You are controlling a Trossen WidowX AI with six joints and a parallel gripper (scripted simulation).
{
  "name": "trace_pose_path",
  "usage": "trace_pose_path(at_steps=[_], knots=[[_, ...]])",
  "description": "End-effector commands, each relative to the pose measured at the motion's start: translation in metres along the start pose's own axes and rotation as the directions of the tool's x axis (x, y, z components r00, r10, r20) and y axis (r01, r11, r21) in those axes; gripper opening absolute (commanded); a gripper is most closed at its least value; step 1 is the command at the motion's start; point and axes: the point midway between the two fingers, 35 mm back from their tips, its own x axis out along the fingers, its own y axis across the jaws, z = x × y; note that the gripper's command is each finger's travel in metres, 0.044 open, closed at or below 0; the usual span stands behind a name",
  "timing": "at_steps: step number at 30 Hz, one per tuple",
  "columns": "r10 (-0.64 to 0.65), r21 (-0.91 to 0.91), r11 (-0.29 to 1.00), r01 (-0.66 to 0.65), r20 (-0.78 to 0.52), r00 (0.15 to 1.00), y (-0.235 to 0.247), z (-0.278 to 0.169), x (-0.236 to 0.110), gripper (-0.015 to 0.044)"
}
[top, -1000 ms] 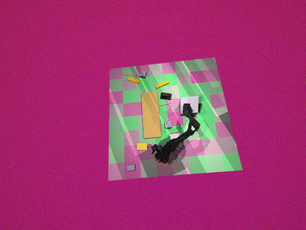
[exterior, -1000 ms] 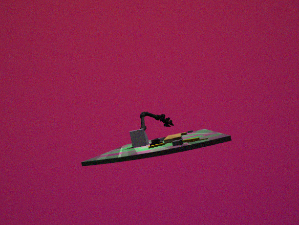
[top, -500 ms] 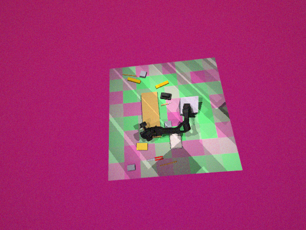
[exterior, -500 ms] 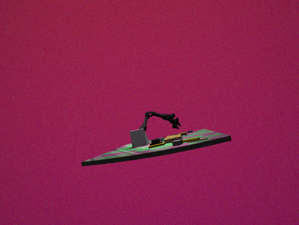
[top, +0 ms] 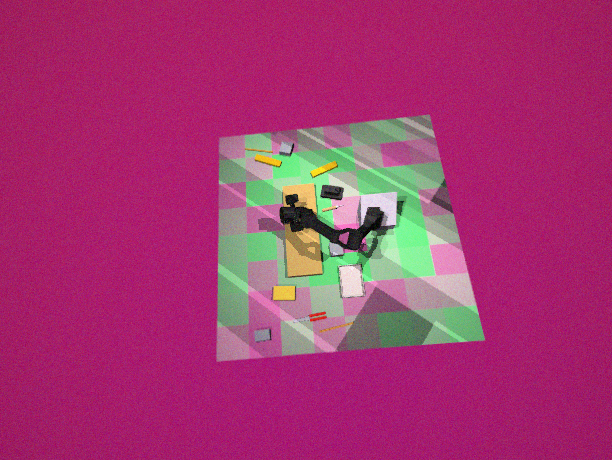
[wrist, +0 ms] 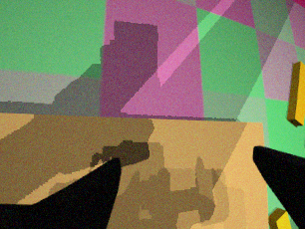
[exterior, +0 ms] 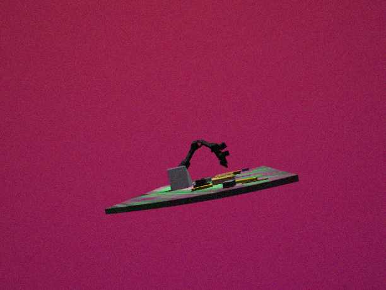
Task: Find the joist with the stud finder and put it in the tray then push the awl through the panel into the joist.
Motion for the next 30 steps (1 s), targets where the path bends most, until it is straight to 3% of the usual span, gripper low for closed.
trace_pose_path(at_steps=[1, 8, 14, 30], knots=[[0.028, 0.084, 0.996, -0.020, -0.094, 0.995, -0.046, -0.053, 0.011, 0.0440], [0.142, 0.266, 0.960, -0.094, -0.170, 0.975, -0.107, -0.156, 0.014, 0.0440], [0.300, 0.449, 0.867, -0.219, -0.117, 0.947, -0.118, -0.249, 0.009, 0.0440], [0.317, 0.468, 0.852, -0.236, -0.103, 0.943, -0.112, -0.262, 0.004, 0.0440]])
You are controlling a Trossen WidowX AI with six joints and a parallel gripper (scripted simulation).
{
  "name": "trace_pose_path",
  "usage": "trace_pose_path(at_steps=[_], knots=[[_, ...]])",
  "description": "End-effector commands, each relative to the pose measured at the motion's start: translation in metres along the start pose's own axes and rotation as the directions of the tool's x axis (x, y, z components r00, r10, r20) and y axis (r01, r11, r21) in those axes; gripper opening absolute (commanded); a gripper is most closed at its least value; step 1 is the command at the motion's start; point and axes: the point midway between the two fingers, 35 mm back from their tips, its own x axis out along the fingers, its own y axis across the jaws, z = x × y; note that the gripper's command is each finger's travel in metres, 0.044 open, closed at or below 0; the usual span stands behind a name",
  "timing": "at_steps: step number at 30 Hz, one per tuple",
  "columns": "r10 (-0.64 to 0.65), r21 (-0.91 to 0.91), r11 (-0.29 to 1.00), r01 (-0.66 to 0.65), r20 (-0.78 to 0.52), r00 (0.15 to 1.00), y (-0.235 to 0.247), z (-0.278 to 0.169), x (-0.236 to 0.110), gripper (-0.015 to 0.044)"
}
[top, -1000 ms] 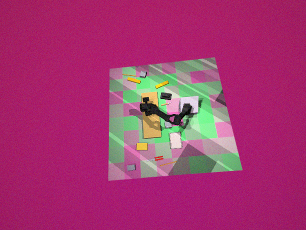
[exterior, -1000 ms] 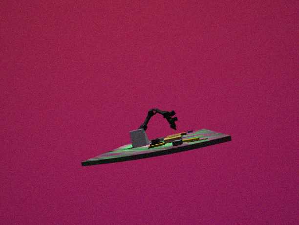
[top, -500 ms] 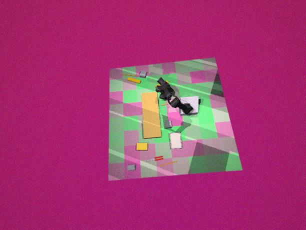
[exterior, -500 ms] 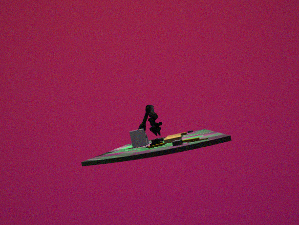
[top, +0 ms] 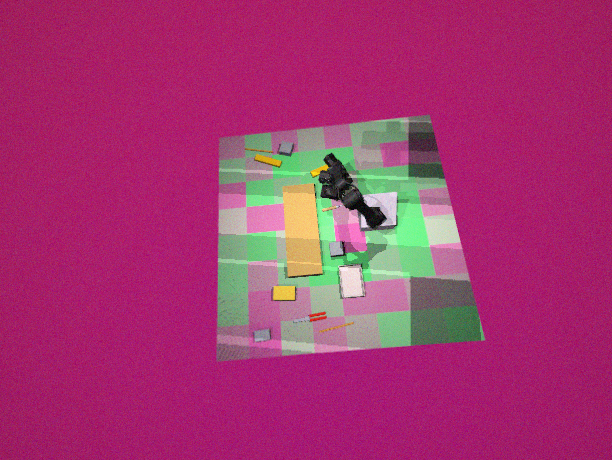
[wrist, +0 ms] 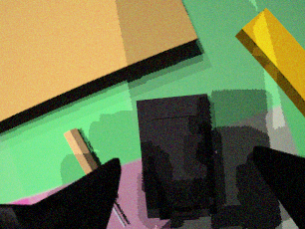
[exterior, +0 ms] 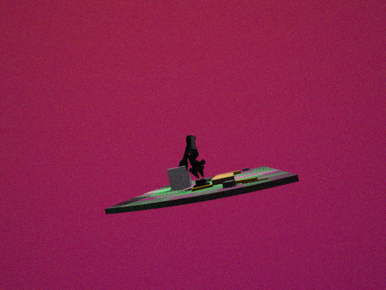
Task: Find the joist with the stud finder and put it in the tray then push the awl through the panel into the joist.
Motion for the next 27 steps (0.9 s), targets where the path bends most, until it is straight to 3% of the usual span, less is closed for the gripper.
trace_pose_path(at_steps=[1, 27], knots=[[0.005, -0.001, 1.000, -0.005, 0.001, 1.000, 0.002, -0.004, 0.000, 0.0440], [0.006, -0.001, 1.000, -0.006, 0.001, 1.000, 0.003, -0.014, 0.040, 0.0440]])
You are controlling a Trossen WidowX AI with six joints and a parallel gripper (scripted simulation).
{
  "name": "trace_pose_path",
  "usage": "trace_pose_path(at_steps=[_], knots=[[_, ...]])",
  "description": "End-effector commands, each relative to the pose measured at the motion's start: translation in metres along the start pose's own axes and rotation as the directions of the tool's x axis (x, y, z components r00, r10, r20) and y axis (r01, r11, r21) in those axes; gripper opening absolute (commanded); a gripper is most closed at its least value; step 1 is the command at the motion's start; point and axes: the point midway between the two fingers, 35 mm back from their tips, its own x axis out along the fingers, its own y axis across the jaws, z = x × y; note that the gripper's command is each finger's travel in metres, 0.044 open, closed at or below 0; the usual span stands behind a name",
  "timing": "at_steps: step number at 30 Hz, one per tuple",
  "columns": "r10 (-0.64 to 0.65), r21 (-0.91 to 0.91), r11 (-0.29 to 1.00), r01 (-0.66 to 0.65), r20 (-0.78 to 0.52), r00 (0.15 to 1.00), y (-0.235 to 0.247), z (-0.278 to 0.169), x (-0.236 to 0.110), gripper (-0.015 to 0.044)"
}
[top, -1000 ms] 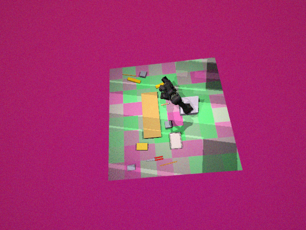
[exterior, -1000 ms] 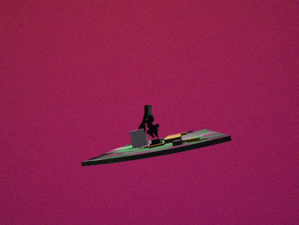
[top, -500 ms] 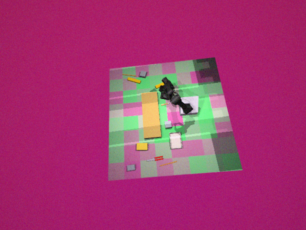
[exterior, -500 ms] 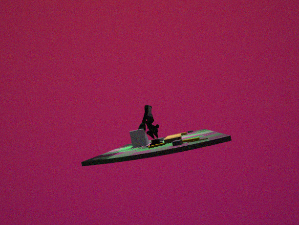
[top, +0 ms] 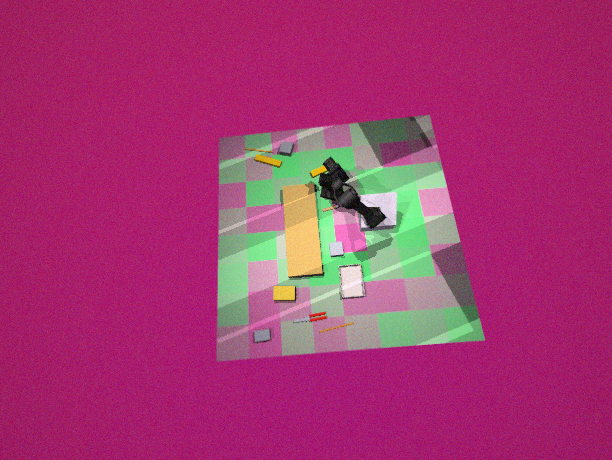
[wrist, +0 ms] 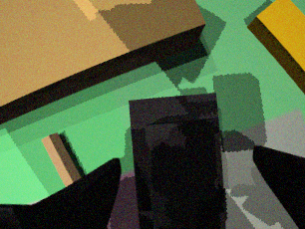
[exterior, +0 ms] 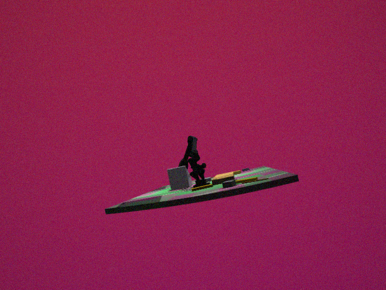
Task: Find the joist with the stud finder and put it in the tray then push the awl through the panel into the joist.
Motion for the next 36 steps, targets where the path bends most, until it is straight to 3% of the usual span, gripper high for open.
trace_pose_path(at_steps=[1, 13, 17, 36], knots=[[0.016, 0.014, 1.000, -0.016, -0.015, 1.000, 0.0036, -0.0084, 0.0103, 0.0440], [0.017, 0.013, 1.000, -0.016, -0.015, 1.000, 0.0042, -0.0110, 0.0170, 0.0440], [0.017, 0.013, 1.000, -0.016, -0.015, 1.000, 0.0042, -0.0110, 0.0170, 0.0335], [0.017, 0.013, 1.000, -0.016, -0.015, 1.000, 0.0042, -0.0110, 0.0170, 0.0208]])
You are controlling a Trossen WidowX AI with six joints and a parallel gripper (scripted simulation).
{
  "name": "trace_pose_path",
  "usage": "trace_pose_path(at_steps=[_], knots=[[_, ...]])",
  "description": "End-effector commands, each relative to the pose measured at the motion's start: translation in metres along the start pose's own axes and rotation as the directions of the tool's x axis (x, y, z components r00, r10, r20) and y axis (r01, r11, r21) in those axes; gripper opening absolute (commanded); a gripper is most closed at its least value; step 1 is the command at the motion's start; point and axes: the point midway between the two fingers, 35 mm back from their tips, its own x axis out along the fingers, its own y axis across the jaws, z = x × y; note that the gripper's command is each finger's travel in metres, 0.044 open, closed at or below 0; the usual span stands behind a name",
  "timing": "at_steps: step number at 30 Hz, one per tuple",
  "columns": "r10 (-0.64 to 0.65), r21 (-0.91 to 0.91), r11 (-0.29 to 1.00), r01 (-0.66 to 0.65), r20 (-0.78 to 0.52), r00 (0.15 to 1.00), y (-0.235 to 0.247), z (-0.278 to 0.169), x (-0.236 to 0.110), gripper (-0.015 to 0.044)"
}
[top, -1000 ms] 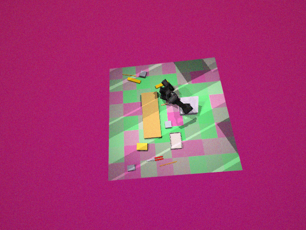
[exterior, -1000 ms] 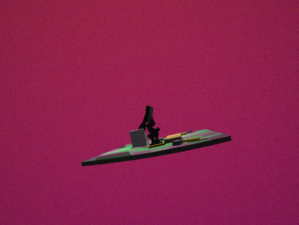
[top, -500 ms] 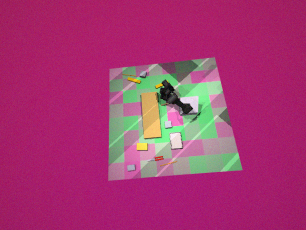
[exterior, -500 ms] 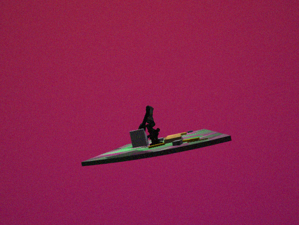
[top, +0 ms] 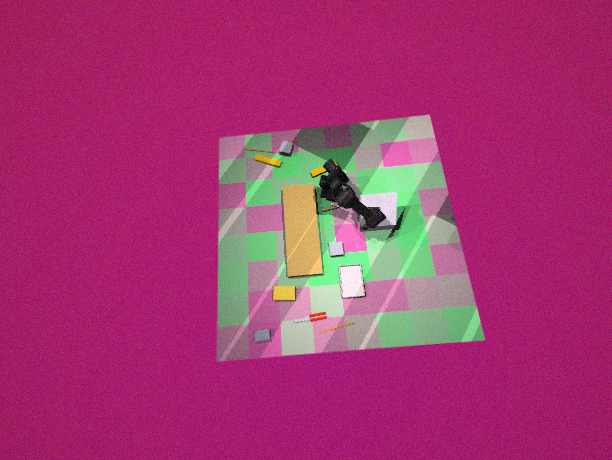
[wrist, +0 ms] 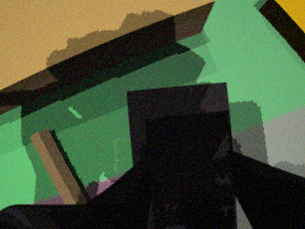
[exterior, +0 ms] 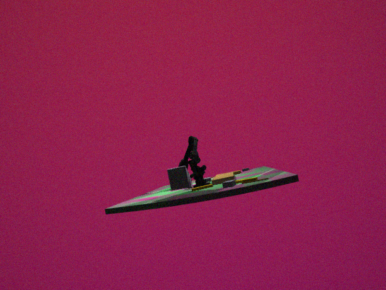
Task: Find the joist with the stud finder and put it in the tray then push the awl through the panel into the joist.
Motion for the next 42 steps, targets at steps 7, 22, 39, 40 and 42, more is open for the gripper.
trace_pose_path(at_steps=[7, 22, 39, 40, 42], knots=[[0.008, 0.007, 1.000, -0.008, -0.004, 1.000, 0.001, -0.002, 0.002, 0.0162], [0.002, 0.007, 1.000, -0.002, -0.004, 1.000, -0.002, 0.024, -0.079, 0.0000], [0.012, -0.052, 0.999, -0.012, 0.000, 1.000, 0.001, 0.067, -0.095, 0.0000], [0.014, -0.059, 0.998, -0.014, 0.000, 1.000, 0.001, 0.072, -0.095, 0.0000], [0.017, -0.073, 0.997, -0.017, 0.001, 1.000, 0.003, 0.081, -0.094, 0.0000]])
